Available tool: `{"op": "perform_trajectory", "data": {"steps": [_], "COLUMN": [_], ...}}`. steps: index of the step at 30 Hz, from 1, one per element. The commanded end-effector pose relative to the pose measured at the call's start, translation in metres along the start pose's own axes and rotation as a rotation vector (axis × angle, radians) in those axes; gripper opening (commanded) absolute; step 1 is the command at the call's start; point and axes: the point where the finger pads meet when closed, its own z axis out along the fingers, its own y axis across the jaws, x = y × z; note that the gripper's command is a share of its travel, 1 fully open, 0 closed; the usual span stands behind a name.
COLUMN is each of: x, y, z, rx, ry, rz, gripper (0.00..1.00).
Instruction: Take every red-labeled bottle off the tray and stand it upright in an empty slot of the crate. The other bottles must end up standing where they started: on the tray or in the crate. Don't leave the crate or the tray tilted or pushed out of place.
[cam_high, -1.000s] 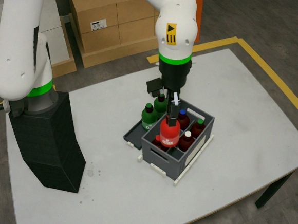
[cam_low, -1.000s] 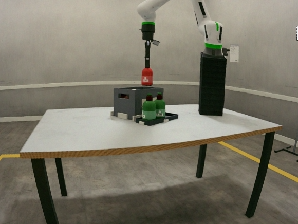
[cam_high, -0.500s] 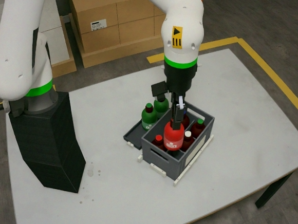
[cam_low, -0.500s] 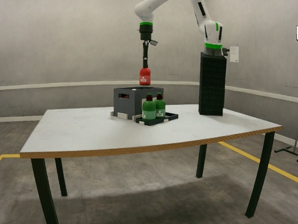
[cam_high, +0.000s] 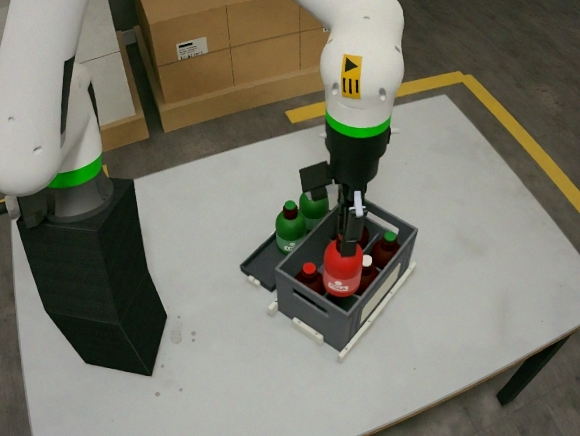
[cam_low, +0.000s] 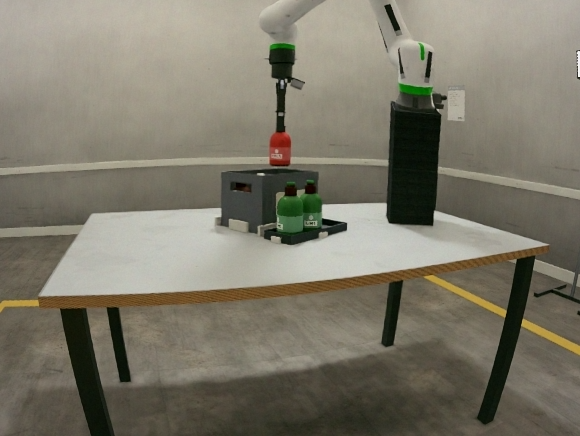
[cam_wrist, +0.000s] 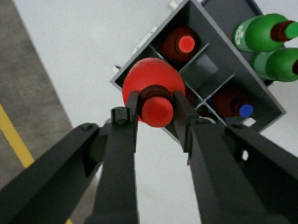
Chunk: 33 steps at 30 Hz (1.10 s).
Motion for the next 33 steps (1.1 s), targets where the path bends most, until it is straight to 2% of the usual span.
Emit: {"op": "perform_trajectory", "data": {"steps": [1,33], "x": [-0.0017,-0.0034], "y": [-0.0015,-0.0037], "z": [-0.0007,-0.0008], "rx": [0.001,0.001], "ry": [-0.001,-0.001], "rz": [0.000,0.000], "gripper": [0.10,0.10]}}
